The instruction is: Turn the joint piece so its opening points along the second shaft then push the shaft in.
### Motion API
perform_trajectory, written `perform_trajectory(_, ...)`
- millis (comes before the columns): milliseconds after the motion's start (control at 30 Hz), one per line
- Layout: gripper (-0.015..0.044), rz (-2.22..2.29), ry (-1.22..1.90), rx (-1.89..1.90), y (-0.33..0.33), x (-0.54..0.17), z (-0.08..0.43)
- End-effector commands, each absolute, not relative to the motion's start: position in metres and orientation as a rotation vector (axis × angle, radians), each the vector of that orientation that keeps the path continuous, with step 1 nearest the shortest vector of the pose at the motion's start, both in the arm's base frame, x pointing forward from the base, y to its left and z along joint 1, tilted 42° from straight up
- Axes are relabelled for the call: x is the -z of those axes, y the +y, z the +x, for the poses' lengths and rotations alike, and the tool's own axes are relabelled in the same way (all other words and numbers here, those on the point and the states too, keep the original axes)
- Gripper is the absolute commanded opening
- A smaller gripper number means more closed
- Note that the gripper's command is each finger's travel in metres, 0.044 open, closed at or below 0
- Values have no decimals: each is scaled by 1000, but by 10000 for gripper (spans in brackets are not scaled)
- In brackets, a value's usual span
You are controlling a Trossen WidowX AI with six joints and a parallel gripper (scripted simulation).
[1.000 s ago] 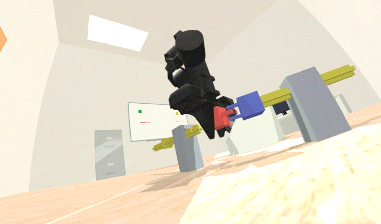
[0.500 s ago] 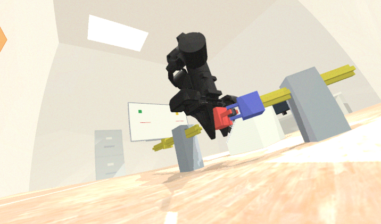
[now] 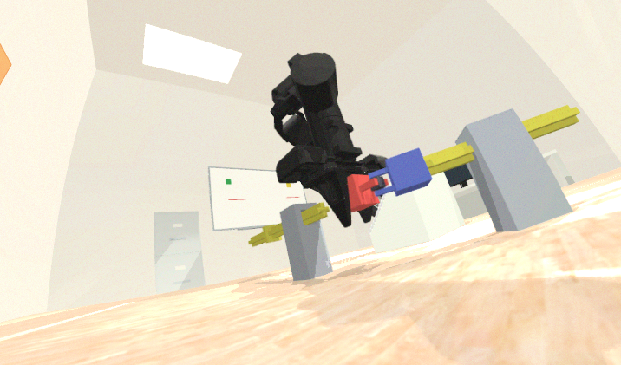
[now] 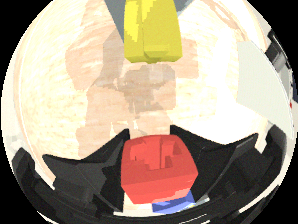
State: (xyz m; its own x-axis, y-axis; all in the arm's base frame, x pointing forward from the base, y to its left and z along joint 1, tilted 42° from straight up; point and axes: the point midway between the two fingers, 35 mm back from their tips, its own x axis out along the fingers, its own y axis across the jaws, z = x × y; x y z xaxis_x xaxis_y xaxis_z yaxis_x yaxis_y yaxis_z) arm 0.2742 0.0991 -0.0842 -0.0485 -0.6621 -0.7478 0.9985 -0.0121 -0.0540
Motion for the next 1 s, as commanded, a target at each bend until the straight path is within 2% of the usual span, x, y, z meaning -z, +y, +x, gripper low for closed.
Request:
perform_trajectory(0,79,628,700,1501,99,84,274)
perform_trajectory(100,147,628,700,1501,99,84,274)
perform_trajectory(167,147,628,700,1501,99,84,274)
perform_trajectory(533,436,628,700,1501,99,84,274)
perform_trajectory(967,440,623,699,1484,112,70,275)
